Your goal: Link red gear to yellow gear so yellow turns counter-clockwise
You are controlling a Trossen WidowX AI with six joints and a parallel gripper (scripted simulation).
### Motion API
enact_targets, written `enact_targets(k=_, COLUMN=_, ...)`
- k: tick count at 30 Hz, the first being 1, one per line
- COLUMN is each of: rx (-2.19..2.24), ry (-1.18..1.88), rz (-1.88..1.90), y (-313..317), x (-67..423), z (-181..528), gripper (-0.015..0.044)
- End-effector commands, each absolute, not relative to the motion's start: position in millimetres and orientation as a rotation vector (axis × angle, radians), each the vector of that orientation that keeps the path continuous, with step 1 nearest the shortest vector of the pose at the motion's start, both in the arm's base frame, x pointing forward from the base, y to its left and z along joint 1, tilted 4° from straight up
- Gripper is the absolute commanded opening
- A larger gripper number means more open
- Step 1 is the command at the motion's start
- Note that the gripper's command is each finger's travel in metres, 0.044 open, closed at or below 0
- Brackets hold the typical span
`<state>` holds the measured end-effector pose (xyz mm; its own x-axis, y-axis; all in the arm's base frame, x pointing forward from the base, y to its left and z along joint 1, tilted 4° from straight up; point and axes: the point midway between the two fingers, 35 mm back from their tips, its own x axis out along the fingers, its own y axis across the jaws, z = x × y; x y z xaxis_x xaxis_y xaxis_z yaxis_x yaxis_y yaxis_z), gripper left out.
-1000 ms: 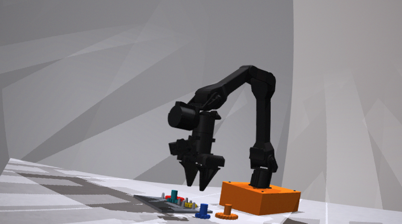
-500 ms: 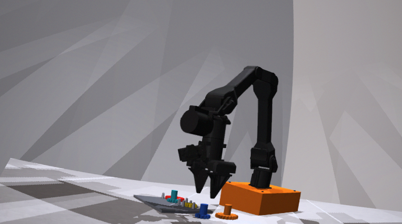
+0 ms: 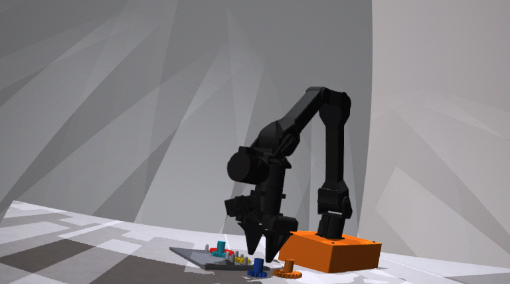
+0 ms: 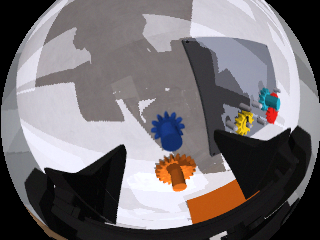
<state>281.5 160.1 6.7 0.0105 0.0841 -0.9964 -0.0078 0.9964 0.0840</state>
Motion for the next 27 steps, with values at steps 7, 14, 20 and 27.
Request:
enact_targets(k=7, rx=0.065, ry=1.564, rz=0.067, y=160.6, x=280.2, z=-6.8, gripper=0.0440)
enact_targets(k=14, rx=0.065, ry=1.564, rz=0.067, y=160.6, x=280.2, z=-6.8, gripper=0.0309)
enact_targets(k=20, rx=0.065, ry=1.564, rz=0.067, y=160.6, x=280.2, z=-6.8, gripper=0.0151)
enact_targets(k=27, rx=0.065, ry=1.564, rz=0.067, y=160.6, x=280.2, z=-6.8, gripper=0.0046)
